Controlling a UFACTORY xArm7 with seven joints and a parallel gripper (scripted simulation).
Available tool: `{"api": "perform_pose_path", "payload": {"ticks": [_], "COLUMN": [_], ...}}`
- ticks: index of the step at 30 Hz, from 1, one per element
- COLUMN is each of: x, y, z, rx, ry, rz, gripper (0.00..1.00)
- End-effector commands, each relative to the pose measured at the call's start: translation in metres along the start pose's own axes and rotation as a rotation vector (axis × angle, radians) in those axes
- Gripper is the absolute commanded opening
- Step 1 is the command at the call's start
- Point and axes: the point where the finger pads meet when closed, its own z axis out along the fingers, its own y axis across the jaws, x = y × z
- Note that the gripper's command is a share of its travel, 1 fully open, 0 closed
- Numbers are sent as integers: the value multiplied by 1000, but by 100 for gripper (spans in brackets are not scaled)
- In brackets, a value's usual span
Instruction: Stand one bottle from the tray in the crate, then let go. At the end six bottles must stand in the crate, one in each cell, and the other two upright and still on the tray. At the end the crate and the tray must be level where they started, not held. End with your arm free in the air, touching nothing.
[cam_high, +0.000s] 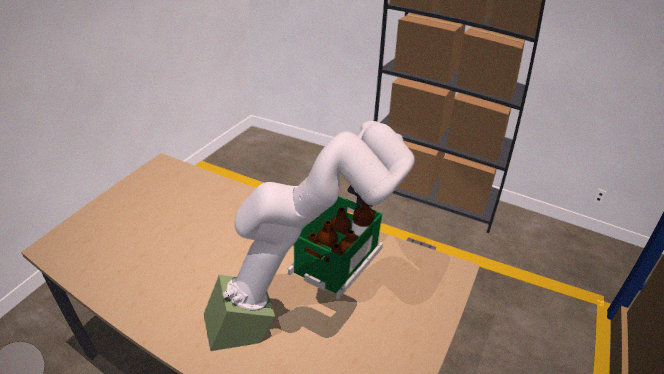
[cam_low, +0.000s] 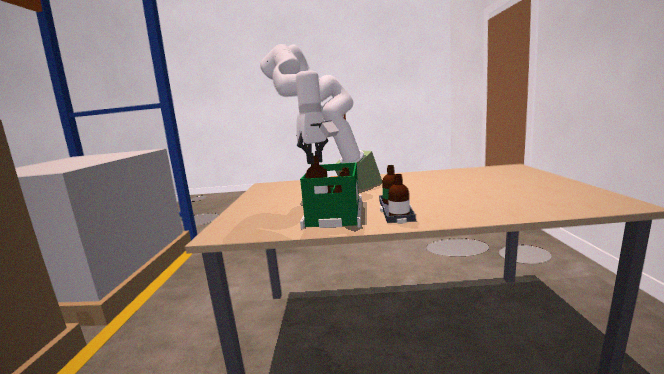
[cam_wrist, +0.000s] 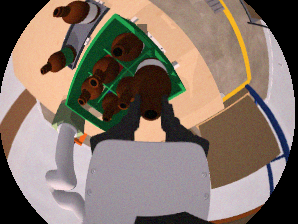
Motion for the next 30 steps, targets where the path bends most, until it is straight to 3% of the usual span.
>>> {"api": "perform_pose_path", "payload": {"ticks": [1, 30], "x": [1, 1], "y": [1, 1], "z": [2, 20], "rx": [-3, -3], "ry": [4, 4], "rz": [0, 0], "gripper": [0, 0]}}
